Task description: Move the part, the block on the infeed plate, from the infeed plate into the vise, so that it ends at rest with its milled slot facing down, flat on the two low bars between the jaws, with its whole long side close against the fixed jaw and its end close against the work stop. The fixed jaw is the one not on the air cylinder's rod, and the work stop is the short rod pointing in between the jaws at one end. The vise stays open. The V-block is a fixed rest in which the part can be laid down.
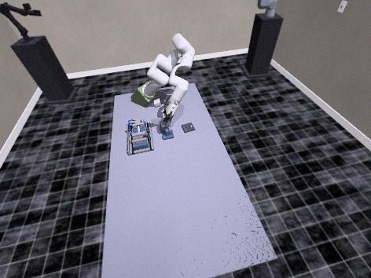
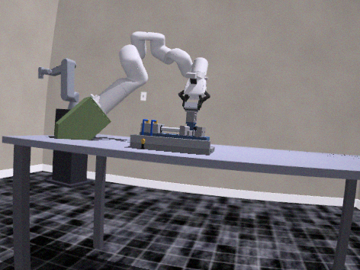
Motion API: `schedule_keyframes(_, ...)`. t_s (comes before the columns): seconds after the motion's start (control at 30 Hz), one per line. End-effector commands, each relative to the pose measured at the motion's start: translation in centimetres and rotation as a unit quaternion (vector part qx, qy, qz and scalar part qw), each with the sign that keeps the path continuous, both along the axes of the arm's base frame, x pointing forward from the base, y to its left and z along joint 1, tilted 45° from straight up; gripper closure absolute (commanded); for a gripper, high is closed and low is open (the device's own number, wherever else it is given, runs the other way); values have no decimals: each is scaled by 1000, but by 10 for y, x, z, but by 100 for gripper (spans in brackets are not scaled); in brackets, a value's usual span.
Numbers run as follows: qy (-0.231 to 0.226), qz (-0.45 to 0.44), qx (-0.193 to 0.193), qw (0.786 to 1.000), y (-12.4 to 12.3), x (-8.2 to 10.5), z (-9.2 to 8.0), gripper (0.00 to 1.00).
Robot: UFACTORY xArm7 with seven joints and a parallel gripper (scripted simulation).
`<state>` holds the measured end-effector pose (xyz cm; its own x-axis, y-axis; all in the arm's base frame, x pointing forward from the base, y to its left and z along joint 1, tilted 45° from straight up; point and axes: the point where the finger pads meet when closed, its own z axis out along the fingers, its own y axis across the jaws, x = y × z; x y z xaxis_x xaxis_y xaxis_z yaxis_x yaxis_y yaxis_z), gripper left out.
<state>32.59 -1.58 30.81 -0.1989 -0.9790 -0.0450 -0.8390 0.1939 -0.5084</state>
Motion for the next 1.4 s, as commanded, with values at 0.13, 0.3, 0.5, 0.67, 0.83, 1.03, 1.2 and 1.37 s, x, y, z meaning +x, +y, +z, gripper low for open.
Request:
schedule_keyframes(0.13, -10, 21, 35, 999, -1, 0, 1, 100)
schedule_keyframes(0.3, -15, 37, 60, 997, -2, 0, 1, 100)
schedule_keyframes(0.5, -20, 49, 81, 995, -2, 0, 1, 100)
schedule_keyframes(0.67, -26, 64, 106, 992, -3, 0, 1, 100)
schedule_keyframes(0.83, -31, 79, 129, 988, -4, 0, 1, 100)
schedule_keyframes(1.03, -36, 89, 147, 984, -4, 0, 1, 100)
schedule_keyframes(1.2, -40, 102, 167, 980, -5, 0, 0, 100)
schedule_keyframes(1.37, -44, 112, 185, 975, -5, 0, 0, 100)
